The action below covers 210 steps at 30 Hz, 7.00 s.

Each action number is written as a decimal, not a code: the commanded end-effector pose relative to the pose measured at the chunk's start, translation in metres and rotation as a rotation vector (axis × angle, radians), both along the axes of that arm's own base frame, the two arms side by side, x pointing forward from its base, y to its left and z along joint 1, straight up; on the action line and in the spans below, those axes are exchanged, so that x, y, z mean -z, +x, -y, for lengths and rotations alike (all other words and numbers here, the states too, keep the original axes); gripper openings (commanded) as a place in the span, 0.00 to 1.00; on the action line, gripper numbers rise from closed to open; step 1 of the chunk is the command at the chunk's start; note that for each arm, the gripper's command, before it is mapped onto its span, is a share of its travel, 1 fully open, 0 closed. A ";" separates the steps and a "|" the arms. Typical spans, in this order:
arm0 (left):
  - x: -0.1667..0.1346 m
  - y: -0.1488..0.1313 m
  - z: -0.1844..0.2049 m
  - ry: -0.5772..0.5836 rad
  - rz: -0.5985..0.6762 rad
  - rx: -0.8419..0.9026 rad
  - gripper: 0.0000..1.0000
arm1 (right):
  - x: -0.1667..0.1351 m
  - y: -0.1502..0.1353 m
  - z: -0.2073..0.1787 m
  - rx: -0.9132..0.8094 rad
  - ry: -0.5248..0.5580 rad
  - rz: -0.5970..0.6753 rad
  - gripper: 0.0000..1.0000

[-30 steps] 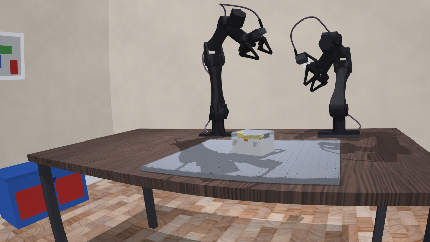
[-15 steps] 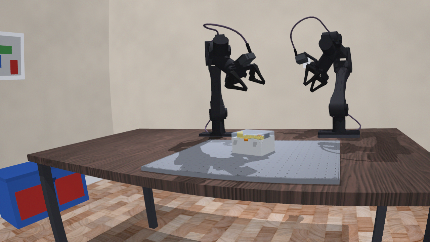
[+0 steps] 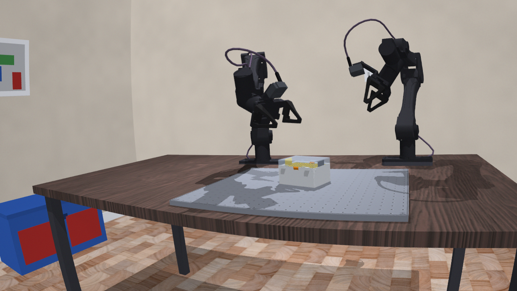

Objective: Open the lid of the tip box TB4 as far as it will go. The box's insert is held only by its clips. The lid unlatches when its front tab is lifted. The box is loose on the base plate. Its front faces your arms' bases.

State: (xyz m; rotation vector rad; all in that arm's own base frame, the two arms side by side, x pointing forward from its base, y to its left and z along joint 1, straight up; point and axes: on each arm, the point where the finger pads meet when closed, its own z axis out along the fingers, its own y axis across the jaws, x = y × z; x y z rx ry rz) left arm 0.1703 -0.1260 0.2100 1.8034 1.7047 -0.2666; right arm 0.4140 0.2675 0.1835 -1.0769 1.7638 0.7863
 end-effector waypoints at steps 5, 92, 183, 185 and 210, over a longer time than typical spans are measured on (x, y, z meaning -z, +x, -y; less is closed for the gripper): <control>0.035 0.084 0.036 -0.052 -0.060 -0.342 1.00 | 0.022 0.021 0.038 0.012 0.089 0.214 1.00; 0.119 0.148 0.145 -0.367 -0.222 -0.856 1.00 | 0.134 -0.036 0.006 -0.128 0.125 0.141 0.94; 0.159 0.162 0.146 -0.796 0.236 -1.058 0.43 | 0.140 -0.040 0.011 -0.123 0.117 0.125 0.83; 0.159 0.162 0.145 -0.796 0.236 -1.059 0.43 | 0.140 -0.040 0.011 -0.123 0.117 0.125 0.83; 0.154 0.157 0.142 -0.813 0.242 -1.068 0.01 | 0.140 -0.040 0.011 -0.123 0.117 0.125 0.83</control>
